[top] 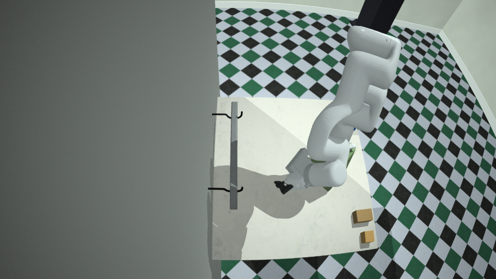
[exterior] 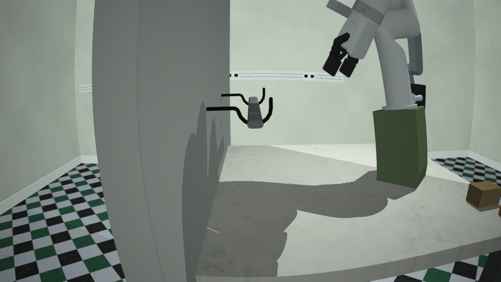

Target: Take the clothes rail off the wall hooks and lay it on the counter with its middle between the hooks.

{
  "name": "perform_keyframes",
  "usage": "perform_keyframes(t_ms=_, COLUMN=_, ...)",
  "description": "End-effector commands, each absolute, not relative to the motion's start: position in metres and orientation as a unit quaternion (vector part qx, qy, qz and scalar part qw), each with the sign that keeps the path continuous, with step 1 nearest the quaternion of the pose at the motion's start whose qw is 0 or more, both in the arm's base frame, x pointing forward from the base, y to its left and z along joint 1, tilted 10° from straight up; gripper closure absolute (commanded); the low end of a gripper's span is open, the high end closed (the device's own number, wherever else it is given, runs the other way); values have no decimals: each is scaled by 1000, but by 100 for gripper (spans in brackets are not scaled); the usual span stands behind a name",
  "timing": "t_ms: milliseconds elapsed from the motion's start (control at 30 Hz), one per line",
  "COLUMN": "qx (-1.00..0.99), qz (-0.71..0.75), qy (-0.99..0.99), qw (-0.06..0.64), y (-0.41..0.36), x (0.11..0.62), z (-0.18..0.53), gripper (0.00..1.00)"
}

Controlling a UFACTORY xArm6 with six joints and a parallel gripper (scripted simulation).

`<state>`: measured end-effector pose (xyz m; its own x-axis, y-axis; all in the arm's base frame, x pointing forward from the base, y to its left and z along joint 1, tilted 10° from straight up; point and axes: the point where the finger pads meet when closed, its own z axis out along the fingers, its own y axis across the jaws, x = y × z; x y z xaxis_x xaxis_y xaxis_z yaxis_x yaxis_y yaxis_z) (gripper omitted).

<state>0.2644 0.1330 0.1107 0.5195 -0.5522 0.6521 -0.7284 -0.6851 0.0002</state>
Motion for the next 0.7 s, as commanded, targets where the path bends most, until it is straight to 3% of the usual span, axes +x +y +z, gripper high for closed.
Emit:
perform_keyframes(t_ms=0, qx=856, qz=301, qy=-397, qw=140, y=118, x=265, z=113, gripper=0)
perform_keyframes(t_ms=667, qx=800, qz=190, qy=-556, qw=122, y=49, x=254, z=115, gripper=0)
